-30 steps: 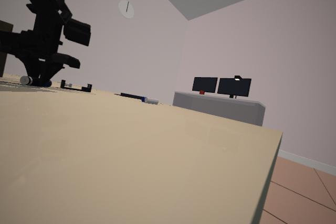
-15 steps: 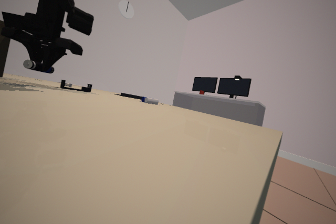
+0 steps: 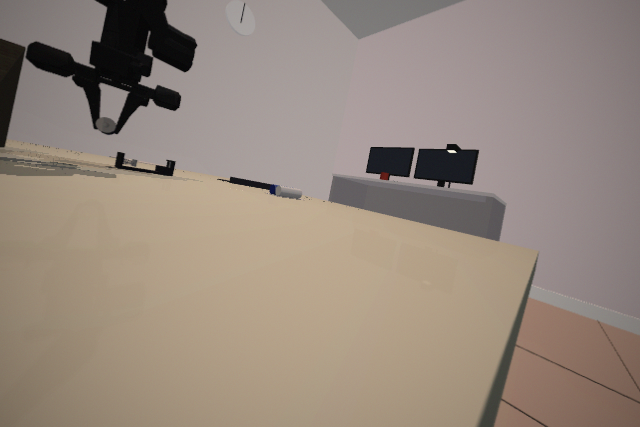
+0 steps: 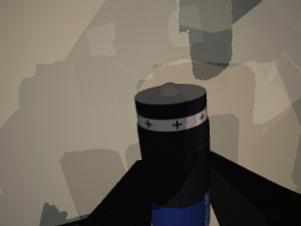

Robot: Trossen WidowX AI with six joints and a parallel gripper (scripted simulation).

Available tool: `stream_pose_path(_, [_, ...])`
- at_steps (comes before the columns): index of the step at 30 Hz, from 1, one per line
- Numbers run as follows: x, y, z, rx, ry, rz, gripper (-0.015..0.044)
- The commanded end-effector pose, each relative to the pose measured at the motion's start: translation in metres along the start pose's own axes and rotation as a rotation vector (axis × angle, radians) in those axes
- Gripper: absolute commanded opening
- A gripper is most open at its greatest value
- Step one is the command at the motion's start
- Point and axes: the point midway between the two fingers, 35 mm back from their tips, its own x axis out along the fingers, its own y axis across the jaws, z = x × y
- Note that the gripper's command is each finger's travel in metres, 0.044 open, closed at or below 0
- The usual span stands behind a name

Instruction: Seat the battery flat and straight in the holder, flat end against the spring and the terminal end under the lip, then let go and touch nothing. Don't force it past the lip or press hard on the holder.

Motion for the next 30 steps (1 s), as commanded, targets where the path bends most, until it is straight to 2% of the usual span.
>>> stream_pose_path(1, [-0.003,0.011,-0.009,-0.192,0.007,0.001,0.0084])
stream_pose_path(30, [-0.017,0.072,-0.103,-1.820,0.006,0.007,0.0084])
